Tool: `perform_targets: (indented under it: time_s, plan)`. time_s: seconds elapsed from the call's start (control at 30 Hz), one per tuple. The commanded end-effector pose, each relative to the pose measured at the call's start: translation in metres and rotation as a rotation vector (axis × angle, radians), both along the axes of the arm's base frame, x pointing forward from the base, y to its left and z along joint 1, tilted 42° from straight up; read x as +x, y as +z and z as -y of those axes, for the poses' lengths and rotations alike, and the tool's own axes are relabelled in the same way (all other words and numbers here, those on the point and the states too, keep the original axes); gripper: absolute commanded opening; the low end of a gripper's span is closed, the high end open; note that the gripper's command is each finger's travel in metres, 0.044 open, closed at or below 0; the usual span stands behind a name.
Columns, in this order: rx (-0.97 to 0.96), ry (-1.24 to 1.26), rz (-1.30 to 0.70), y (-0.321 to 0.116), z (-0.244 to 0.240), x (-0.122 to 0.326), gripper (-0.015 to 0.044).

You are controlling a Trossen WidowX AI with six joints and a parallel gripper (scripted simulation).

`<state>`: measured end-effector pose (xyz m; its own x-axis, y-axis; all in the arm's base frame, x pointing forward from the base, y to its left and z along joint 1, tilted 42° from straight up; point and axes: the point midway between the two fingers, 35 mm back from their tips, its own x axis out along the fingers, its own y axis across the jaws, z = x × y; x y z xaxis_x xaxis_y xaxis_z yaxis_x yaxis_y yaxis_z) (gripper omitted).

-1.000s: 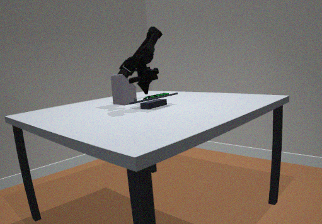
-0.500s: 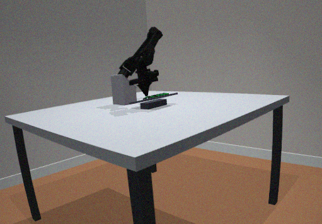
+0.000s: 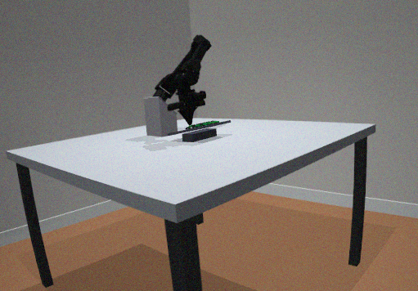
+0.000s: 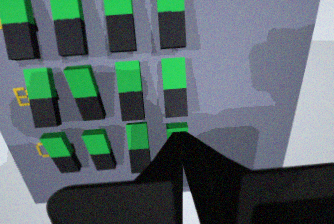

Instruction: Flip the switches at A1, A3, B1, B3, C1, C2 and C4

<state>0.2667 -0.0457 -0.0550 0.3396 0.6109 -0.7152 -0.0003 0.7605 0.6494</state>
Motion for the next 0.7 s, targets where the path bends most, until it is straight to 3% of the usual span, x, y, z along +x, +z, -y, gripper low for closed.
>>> perform_targets:
  time_s: [0.0, 0.67]
  plan:
    - [0.006, -0.003, -0.001, 0.0001, -0.0010, -0.0002, 0.0000]
    - [0.006, -0.003, -0.001, -0.0017, -0.0025, 0.0007, 0.0000]
